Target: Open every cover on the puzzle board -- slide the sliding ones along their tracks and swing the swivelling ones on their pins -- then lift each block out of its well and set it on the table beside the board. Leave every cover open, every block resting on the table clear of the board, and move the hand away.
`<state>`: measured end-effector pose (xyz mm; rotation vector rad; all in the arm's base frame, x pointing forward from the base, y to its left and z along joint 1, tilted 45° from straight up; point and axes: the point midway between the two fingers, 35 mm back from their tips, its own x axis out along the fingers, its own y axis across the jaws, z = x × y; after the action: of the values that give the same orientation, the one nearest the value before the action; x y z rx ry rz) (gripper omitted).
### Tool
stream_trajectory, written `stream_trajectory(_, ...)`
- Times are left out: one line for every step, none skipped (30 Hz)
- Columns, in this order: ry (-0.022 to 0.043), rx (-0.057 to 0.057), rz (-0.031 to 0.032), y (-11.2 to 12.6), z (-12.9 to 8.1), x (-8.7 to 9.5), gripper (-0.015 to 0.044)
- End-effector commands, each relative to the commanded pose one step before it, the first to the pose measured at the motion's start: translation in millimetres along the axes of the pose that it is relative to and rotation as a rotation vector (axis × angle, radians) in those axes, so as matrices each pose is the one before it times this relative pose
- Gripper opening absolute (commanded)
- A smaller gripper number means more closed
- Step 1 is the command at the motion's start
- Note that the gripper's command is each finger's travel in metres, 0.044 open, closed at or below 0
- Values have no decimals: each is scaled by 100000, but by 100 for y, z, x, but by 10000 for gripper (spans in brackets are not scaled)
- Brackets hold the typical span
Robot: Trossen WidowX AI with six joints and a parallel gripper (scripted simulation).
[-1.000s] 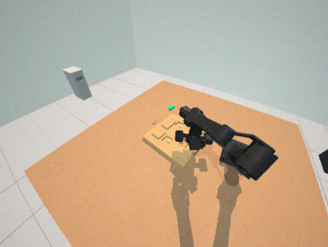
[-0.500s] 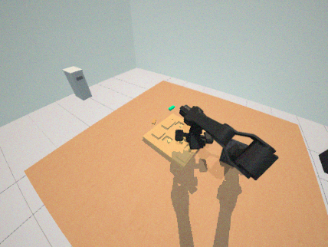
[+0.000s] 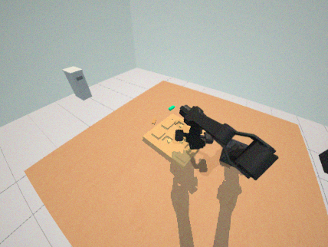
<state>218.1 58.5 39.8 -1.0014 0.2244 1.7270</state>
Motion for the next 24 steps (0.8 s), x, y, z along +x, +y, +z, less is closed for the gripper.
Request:
stream_trajectory(2,-3,6,2,-1,16,0)
stream_trajectory(4,-6,12,4,-2,32,0)
stream_trajectory(6,-8,18,6,-3,45,0)
stream_trajectory(8,-11,23,8,-3,59,0)
stream_trajectory(10,-13,28,10,-4,74,0)
stream_trajectory(12,-16,34,13,-5,89,0)
stream_trajectory(12,-17,37,14,-5,97,0)
stream_trajectory(12,-18,37,14,-4,98,0)
stream_trajectory(12,-18,37,15,-4,98,0)
stream_trajectory(11,-18,37,15,-4,98,0)
stream_trajectory(11,-18,36,15,-3,98,0)
stream_trajectory(10,-18,36,15,-3,98,0)
stream_trajectory(10,-18,36,16,-2,98,0)
stream_trajectory(8,-15,29,13,-2,80,0)
stream_trajectory(5,-9,18,8,-1,48,0)
stream_trajectory(2,-3,6,3,0,16,0)
stream_trajectory(0,0,0,0,0,0,0)
stream_trajectory(0,0,0,0,0,0,0)
stream_trajectory(0,0,0,0,0,0,0)
stream_trajectory(-1,0,-1,-7,8,20,0)
stream_trajectory(-1,0,-1,-14,18,42,0)
stream_trajectory(-2,0,-2,-15,24,53,0)
stream_trajectory(-3,0,-2,-19,31,68,0)
stream_trajectory(-6,-1,-3,-23,39,84,0)
